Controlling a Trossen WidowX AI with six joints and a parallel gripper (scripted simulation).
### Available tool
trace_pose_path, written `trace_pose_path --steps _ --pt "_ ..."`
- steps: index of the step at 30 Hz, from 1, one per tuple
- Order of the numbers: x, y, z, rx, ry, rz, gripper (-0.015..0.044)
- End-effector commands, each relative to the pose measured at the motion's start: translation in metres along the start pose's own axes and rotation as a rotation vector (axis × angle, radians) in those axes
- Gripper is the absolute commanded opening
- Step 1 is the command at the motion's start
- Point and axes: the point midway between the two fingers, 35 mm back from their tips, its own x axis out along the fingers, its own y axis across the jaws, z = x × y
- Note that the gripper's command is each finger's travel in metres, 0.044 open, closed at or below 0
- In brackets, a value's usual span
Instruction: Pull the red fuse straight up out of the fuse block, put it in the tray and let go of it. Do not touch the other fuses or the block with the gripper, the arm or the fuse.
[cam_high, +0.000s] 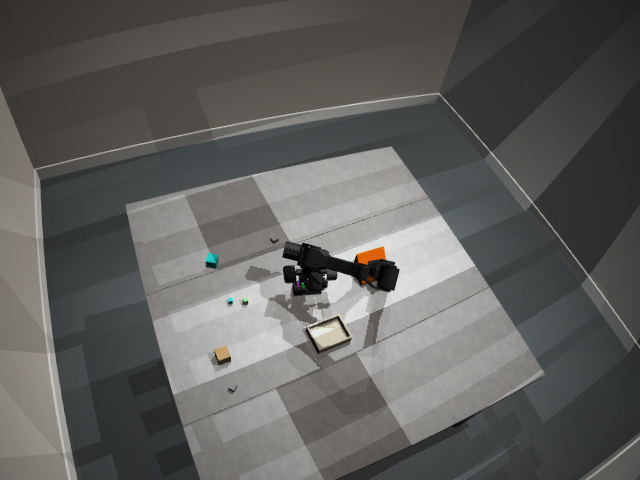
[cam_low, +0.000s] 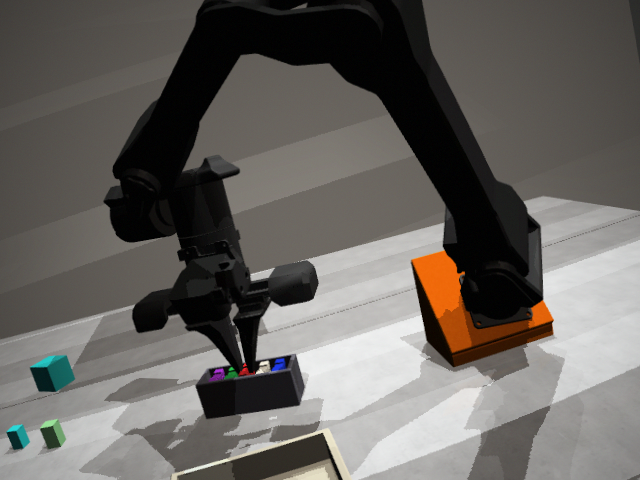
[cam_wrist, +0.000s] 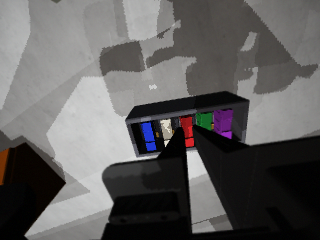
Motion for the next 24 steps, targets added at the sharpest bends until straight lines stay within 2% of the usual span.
trace_pose_path --steps 1,24 --pt "-0.002 0.000 0.000 -0.004 0.002 0.001 0.0000" --pt "-0.013 -0.001 0.000 -0.003 0.002 0.001 0.0000"
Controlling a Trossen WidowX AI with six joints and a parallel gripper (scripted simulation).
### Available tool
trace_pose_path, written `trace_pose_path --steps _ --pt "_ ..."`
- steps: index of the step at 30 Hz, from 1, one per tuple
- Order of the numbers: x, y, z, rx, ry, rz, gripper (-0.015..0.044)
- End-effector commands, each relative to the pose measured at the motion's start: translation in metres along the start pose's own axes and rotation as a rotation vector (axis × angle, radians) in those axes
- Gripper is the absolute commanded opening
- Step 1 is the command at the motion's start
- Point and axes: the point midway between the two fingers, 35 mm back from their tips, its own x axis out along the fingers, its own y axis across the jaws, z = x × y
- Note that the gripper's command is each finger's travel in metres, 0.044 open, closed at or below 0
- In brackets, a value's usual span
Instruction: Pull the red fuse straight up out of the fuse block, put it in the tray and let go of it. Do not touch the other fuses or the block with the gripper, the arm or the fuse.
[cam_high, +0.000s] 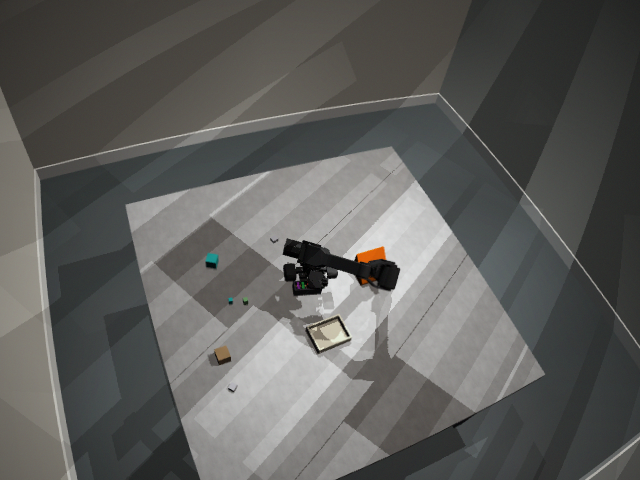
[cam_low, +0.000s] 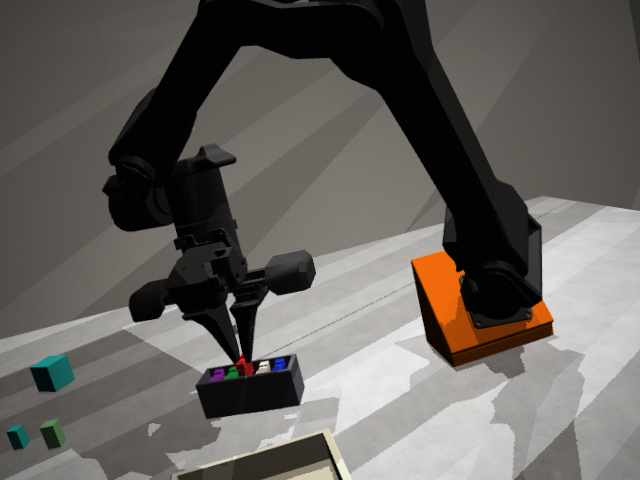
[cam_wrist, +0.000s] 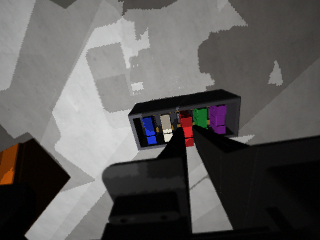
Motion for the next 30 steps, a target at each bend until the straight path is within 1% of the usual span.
trace_pose_path --steps 1,30 --pt "-0.003 0.000 0.000 -0.005 0.003 0.001 0.0000" --pt "-0.017 0.000 0.000 -0.003 0.002 0.001 0.0000"
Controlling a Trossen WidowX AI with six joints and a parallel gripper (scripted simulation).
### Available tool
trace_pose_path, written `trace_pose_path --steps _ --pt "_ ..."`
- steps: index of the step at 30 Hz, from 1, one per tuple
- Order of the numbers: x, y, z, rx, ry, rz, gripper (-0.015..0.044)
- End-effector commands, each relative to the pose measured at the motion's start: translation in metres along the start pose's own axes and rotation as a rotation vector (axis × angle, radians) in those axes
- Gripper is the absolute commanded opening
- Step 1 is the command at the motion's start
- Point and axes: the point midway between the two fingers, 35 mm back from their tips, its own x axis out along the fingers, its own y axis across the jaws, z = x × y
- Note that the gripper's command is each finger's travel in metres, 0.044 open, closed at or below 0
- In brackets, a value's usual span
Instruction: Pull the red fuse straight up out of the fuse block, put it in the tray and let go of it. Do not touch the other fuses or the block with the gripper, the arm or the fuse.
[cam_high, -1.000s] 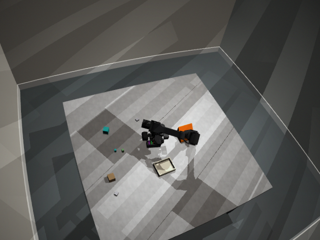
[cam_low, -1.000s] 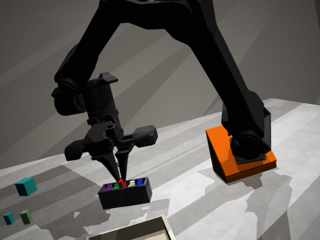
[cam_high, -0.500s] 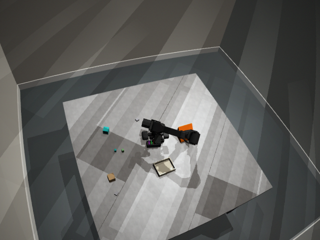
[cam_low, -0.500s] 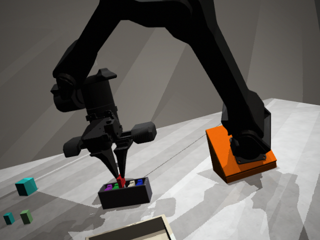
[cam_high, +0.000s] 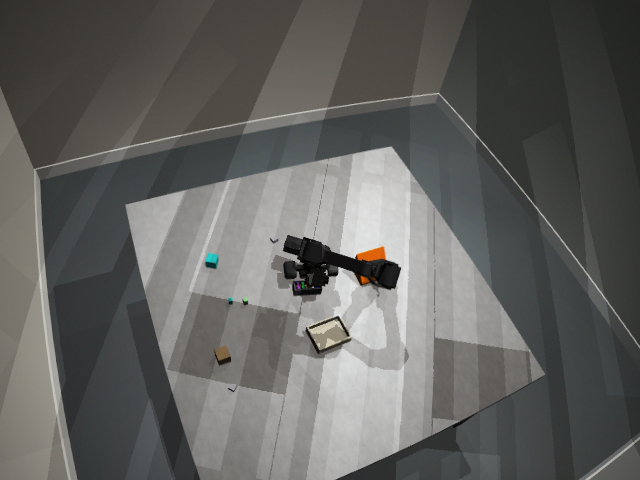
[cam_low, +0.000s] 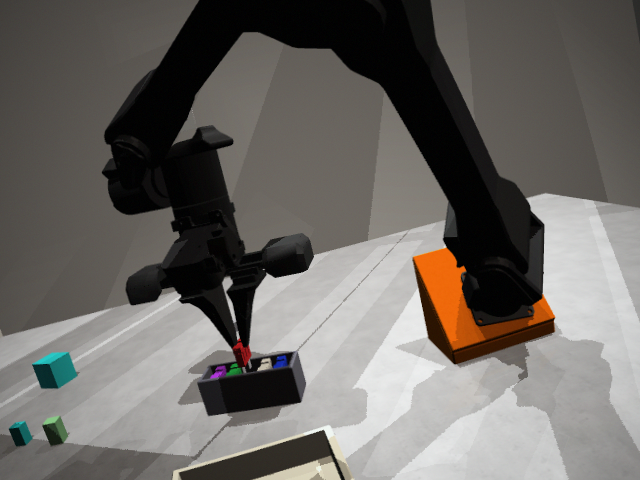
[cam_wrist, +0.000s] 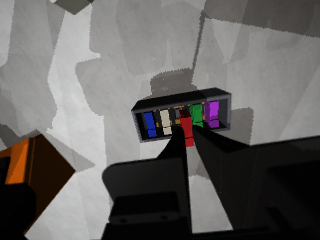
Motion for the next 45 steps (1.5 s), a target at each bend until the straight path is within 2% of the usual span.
trace_pose_path --steps 1,32,45 --pt "-0.002 0.000 0.000 -0.004 0.003 0.003 0.0000" --pt "-0.032 0.001 0.001 -0.003 0.003 0.003 0.0000" --pt "-0.034 0.008 0.095 0.002 0.020 -0.005 0.0000"
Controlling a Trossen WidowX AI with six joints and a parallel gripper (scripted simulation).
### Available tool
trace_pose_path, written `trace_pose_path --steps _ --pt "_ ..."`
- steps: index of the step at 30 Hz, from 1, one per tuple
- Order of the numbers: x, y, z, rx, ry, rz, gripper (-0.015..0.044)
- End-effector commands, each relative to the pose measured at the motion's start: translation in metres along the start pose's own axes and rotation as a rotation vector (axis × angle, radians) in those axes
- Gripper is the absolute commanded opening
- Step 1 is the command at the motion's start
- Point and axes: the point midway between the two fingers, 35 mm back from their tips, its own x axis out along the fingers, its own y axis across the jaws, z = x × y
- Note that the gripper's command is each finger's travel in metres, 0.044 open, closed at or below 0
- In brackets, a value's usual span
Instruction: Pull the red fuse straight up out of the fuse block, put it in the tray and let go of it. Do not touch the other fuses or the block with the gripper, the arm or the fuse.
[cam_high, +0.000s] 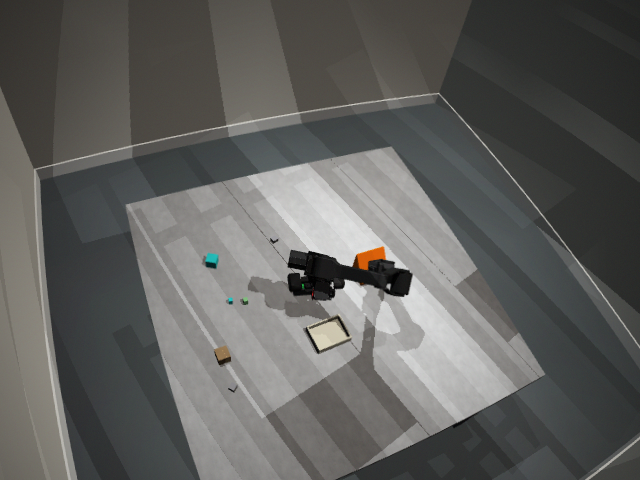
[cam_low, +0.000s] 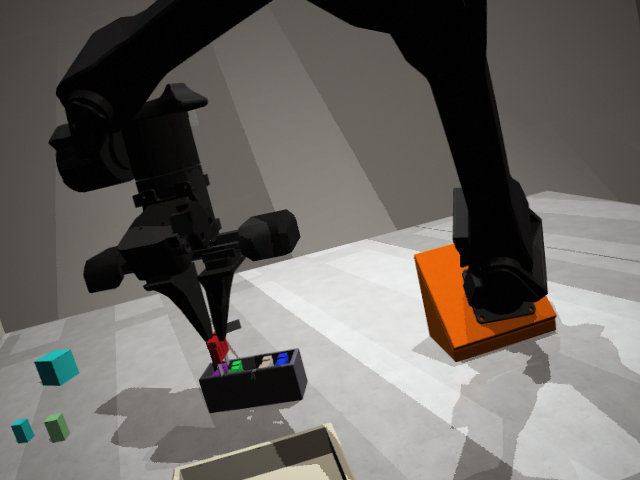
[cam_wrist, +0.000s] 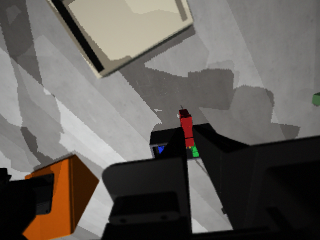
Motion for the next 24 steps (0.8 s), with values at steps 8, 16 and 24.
trace_pose_path --steps 8,16,24 --pt "-0.001 0.026 0.084 0.002 -0.013 0.003 0.0000" --pt "-0.001 0.048 0.122 -0.001 -0.028 0.011 0.0000" --pt "0.006 0.047 0.123 -0.001 -0.027 0.011 0.0000"
